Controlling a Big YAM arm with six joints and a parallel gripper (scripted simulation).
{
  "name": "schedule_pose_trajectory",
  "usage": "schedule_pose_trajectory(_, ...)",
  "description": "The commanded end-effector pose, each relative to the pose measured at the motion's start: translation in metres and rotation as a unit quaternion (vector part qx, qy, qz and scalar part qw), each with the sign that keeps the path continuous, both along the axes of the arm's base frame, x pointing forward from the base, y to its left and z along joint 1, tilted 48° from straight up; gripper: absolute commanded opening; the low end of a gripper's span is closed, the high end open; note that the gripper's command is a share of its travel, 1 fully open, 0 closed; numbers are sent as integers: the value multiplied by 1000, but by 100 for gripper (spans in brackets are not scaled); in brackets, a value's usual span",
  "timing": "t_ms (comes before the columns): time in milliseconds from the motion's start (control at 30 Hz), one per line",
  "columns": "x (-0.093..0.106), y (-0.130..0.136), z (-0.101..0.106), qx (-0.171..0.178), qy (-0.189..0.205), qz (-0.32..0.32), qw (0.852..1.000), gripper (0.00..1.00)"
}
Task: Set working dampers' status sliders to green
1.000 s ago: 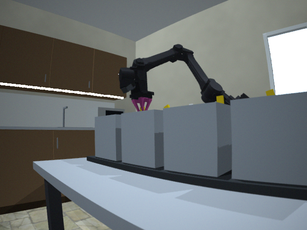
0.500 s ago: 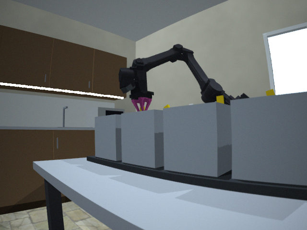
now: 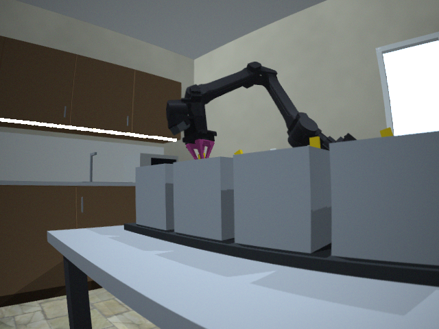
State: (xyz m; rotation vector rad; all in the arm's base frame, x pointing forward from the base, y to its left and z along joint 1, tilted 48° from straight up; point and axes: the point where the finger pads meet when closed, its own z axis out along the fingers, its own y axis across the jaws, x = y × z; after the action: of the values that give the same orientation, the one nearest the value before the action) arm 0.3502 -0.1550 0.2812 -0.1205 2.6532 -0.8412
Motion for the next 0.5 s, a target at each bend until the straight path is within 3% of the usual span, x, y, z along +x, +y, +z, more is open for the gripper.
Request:
schedule_pose_trajectory(0, 6, -9, 15, 8, -1, 2, 1000, 17)
schedule_pose_trajectory(467, 6, -18, 20, 53, 8, 18, 998, 17)
